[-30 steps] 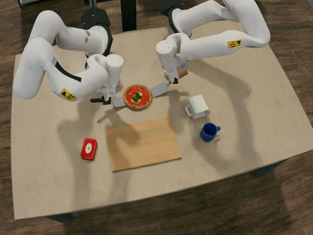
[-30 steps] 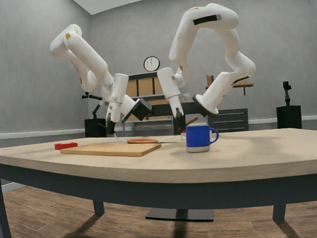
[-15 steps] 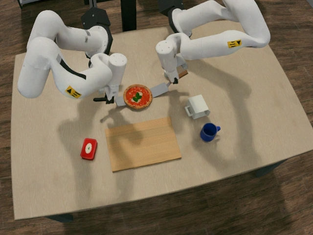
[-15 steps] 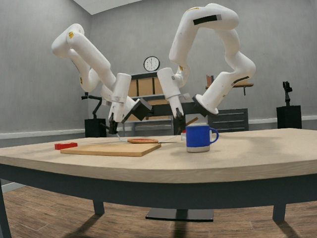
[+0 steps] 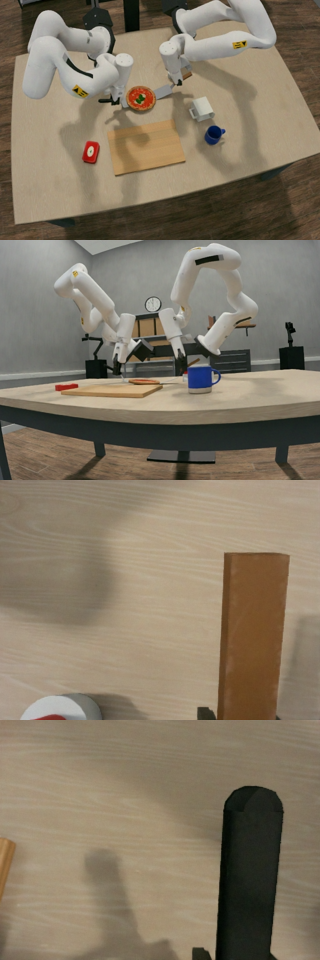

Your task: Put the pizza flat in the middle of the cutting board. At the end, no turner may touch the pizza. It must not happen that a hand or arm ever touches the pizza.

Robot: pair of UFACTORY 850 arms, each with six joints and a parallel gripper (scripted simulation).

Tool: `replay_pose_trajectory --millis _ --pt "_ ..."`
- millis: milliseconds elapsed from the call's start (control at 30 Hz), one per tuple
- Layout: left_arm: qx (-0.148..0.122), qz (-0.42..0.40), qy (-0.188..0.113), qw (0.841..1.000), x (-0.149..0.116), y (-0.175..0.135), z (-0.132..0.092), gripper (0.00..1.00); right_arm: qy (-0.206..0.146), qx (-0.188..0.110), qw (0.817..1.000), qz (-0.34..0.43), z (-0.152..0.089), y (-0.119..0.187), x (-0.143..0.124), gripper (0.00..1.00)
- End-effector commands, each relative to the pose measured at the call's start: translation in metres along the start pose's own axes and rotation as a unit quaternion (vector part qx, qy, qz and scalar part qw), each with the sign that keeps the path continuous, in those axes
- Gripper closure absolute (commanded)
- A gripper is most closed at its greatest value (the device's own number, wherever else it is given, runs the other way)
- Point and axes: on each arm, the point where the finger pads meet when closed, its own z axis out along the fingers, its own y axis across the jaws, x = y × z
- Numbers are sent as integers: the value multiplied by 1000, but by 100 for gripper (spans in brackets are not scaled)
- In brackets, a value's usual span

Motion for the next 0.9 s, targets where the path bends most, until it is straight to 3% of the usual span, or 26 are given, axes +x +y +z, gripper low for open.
replay_pose_trajectory --millis 0,867 --pt "0 0 0 1000 0 0 -1 92 0 0 1000 0 -1 0 -2 92" --pt "0 0 0 1000 0 0 -1 92 0 0 1000 0 -8 0 -31 92"
